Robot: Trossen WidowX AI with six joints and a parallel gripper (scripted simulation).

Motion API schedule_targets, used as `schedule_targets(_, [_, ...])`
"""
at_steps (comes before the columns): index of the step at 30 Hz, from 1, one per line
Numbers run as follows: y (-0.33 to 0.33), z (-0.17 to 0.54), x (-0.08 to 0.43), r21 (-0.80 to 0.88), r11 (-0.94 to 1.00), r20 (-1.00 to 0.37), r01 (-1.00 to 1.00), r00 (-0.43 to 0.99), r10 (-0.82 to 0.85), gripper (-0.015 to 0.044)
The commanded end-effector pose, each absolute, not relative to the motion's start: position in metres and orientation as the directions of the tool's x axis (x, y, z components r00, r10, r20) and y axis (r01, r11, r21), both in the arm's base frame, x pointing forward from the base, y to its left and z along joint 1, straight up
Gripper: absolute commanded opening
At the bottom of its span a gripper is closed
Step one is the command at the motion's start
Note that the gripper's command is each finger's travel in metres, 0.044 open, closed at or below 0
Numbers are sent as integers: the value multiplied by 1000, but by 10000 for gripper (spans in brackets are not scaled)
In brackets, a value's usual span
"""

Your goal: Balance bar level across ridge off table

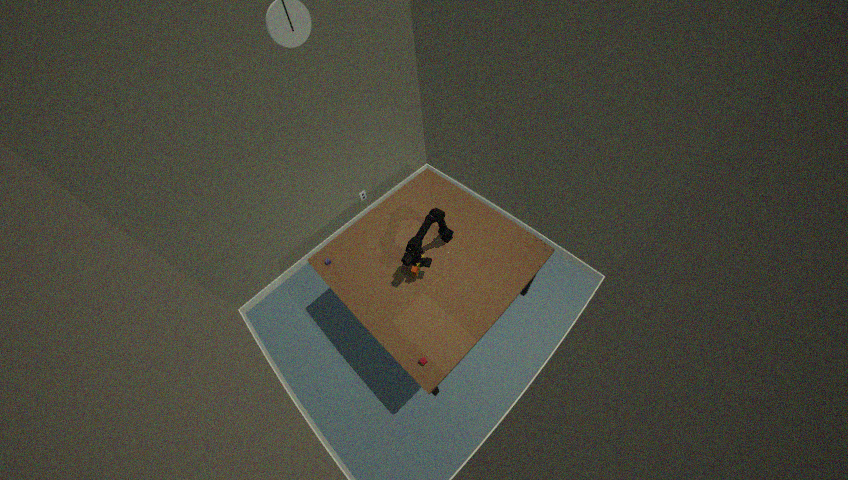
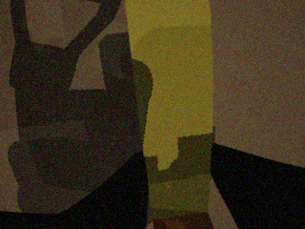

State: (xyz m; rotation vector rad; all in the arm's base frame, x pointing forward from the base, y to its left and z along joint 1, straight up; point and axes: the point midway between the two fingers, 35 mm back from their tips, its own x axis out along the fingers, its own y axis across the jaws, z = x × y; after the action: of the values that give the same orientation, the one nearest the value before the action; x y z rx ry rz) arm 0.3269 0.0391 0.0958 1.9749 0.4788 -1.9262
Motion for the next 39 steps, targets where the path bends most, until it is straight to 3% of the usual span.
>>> schedule_targets(1, [39, 95, 327, 9, -888, -1000, 460, 25, 3, 0])
schedule_targets(39, [39, 92, 327, 9, -888, -1000, 460, 25, 3, 0])
